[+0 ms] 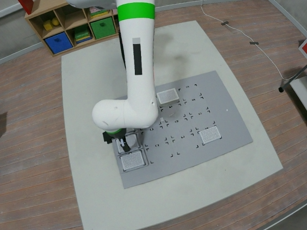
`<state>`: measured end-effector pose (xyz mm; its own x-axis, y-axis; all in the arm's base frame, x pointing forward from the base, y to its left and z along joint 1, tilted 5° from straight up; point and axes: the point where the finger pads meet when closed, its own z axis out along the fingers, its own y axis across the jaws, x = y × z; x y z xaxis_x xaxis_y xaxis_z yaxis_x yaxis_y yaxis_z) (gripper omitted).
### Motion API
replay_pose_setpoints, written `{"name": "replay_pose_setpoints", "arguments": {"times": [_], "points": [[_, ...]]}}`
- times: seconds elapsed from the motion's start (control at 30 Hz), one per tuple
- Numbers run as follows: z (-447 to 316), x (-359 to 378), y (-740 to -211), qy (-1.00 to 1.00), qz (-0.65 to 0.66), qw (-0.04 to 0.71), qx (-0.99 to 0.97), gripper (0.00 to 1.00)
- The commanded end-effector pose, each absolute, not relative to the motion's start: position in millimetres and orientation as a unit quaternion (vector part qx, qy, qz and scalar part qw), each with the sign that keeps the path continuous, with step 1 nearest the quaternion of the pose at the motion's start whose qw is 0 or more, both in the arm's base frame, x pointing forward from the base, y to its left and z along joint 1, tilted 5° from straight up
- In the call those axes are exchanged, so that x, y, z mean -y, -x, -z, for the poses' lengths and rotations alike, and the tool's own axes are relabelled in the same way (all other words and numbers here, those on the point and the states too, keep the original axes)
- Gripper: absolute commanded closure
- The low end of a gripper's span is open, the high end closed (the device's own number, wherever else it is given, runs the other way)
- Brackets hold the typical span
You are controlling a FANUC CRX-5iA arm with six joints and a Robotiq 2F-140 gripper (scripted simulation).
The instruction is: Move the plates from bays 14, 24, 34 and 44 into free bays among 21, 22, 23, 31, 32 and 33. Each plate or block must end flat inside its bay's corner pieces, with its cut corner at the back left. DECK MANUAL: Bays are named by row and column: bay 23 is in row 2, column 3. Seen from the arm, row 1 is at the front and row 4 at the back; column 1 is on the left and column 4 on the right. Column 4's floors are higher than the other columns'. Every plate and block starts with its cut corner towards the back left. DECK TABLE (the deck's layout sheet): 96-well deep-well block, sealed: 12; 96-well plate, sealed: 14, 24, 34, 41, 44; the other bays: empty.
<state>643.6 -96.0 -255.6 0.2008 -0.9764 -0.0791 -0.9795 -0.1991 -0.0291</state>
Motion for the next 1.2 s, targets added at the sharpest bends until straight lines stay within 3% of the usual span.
{"name": "replay_pose_setpoints", "arguments": {"times": [0.0, 1.17], "points": [[255, 99, -645, 0.774, -0.021, 0.037, -0.632, 0.3], [289, 96, -645, 0.774, -0.021, 0.037, -0.632, 0.3]]}}
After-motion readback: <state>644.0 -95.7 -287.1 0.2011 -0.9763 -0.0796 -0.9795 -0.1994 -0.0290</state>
